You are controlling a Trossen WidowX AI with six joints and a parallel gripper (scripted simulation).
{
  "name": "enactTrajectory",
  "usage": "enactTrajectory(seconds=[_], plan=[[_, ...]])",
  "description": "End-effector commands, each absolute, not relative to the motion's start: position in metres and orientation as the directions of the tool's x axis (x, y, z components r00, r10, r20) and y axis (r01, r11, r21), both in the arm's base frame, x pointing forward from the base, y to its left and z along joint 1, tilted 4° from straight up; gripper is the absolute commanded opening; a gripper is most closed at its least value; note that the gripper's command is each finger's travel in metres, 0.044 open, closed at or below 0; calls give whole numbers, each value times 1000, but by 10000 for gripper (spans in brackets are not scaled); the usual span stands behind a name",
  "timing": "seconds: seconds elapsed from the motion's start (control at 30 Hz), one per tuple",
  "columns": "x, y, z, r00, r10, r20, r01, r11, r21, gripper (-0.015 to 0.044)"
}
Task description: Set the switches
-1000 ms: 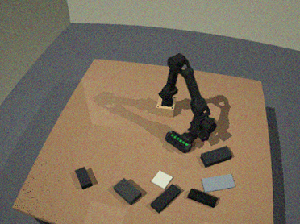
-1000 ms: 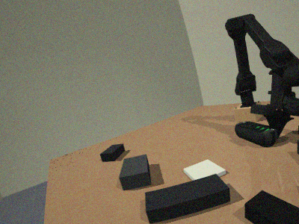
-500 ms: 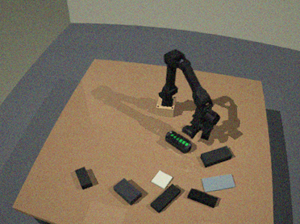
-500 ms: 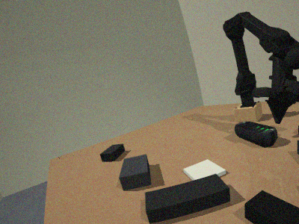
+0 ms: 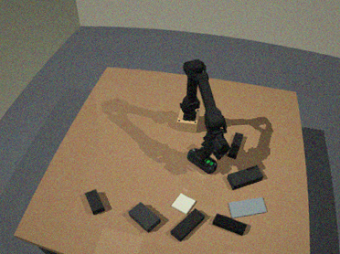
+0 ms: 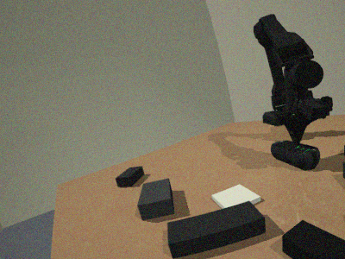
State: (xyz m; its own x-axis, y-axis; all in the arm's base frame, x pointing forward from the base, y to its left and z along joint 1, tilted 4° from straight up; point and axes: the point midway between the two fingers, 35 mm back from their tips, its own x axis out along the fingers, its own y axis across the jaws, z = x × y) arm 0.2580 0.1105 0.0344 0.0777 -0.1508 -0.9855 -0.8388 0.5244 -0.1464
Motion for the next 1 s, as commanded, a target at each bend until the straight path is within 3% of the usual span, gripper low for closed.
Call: enactTrajectory(seconds=[0.0,0.37,0.83,0.97], plan=[[265,89,34,-8,-107,-994,-847,530,-50,0],[277,19,43,-159,123,-980,-820,536,201,0],[276,18,45,-154,116,-981,-819,540,192,0],[264,28,52,-86,64,-994,-831,546,107,0]])
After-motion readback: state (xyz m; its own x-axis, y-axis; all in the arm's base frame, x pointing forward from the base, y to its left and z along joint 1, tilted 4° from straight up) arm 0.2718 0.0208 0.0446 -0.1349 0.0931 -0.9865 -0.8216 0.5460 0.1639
